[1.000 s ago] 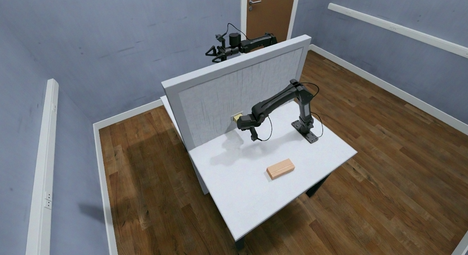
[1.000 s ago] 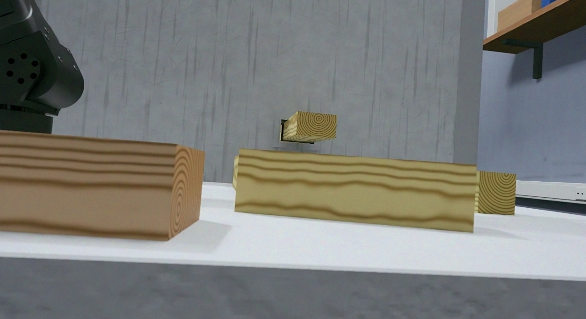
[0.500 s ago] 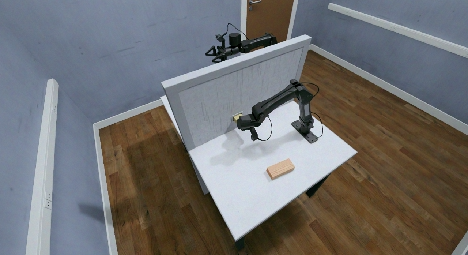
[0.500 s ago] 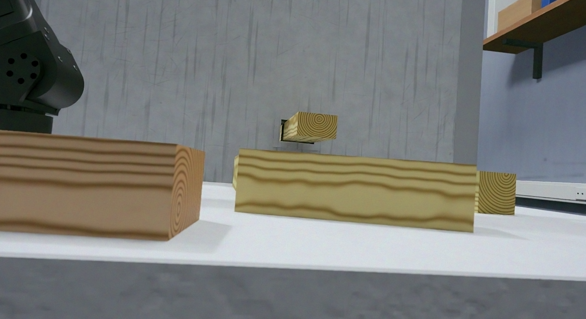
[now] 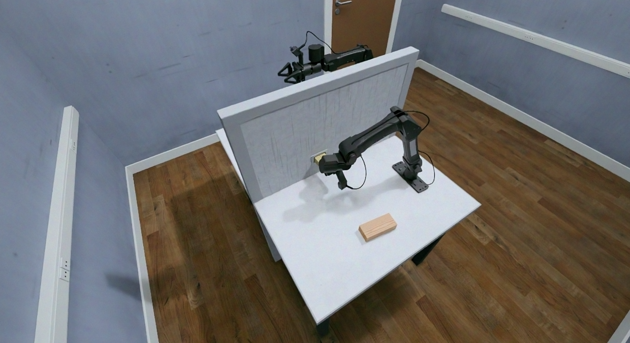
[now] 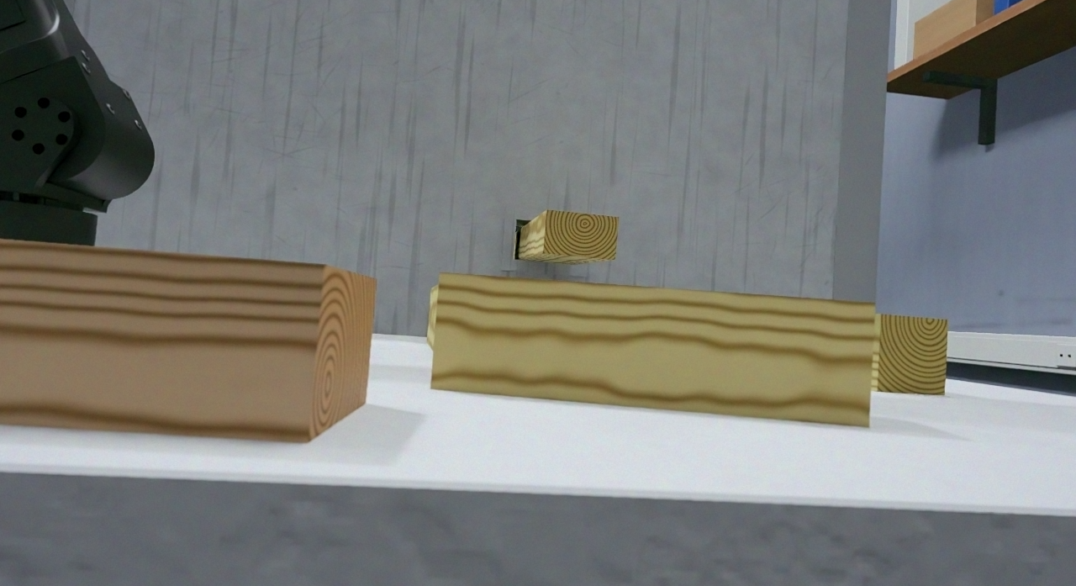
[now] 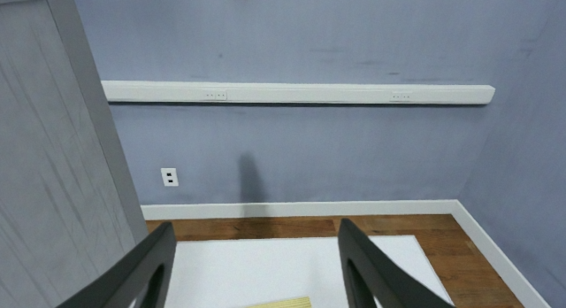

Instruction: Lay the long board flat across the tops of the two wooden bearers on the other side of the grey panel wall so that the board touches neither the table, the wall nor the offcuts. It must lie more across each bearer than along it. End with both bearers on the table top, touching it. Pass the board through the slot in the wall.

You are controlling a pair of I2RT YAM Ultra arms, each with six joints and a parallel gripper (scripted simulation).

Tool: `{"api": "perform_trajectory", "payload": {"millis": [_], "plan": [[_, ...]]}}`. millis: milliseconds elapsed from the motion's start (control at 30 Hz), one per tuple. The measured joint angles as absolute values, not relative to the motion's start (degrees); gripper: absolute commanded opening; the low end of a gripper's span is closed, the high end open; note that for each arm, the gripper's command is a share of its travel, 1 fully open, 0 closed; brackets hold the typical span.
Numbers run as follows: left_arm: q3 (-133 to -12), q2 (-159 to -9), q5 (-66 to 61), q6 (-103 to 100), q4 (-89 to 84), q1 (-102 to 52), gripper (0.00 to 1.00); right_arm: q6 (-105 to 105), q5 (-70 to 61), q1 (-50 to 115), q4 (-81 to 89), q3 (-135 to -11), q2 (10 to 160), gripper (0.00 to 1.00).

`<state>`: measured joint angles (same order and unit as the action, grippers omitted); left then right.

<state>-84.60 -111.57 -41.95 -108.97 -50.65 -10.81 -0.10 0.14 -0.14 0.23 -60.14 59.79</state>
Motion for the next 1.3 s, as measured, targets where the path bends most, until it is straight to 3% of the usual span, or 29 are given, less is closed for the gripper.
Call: {"api": "perform_trajectory", "payload": {"millis": [300,1300], "plan": [[-84.60,-111.57,-41.95,-108.97,-50.63,-10.81,0.00,3.62,-1.78,-0.12,2.17,-60.40,61.28,0.72],[-84.60,-111.57,-41.95,-108.97,-50.63,-10.81,0.00,54.81,-25.67,1.83,41.80,-76.88,90.26,0.72]]}}
